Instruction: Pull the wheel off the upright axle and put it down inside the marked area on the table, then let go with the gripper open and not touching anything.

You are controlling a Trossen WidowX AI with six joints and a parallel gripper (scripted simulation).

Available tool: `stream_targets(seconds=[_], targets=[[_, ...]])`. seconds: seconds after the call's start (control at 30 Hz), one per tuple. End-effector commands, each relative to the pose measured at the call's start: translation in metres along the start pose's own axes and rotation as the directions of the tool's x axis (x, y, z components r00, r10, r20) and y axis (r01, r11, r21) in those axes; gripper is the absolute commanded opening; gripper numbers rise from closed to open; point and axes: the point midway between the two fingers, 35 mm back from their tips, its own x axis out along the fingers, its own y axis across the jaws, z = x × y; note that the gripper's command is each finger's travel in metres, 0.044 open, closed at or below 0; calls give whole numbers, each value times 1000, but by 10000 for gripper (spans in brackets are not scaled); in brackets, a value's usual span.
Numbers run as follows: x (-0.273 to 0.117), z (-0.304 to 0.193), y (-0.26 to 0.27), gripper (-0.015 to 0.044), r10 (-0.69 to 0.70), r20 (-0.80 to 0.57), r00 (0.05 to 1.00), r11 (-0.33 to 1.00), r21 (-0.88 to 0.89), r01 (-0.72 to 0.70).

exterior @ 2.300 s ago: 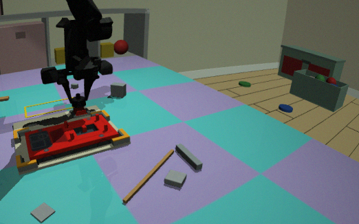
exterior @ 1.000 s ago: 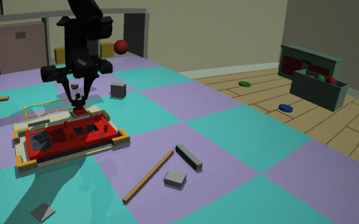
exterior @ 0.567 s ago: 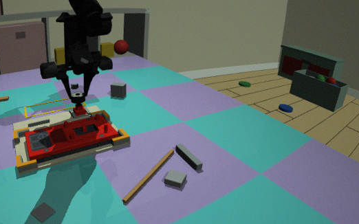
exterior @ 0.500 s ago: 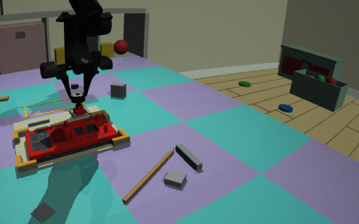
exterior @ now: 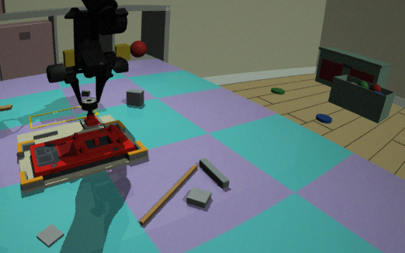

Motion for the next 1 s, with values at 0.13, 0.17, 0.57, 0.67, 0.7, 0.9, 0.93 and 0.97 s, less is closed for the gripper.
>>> stream_targets(seconds=[0.13, 0.17, 0.57, 0.67, 0.7, 0.9, 0.93, 0.97], targets=[[-7, -1, 1, 0, 7, -2, 1000, 1000, 1, -7], [-7, -1, 1, 0, 7, -2, 1000, 1000, 1, -7], [-11, -1, 1, 0, 8, -2, 1000, 1000, 0, -8], [-12, -1, 1, 0, 8, -2, 1000, 1000, 0, -8], [-12, -1, 1, 0, 8, -2, 1000, 1000, 0, -8], [-14, -1, 1, 0, 9, -2, 1000, 1000, -1, -9], [-15, -1, 1, 0, 9, -2, 1000, 1000, -1, -9], [-15, -1, 1, 0, 9, -2, 1000, 1000, -1, -9]])
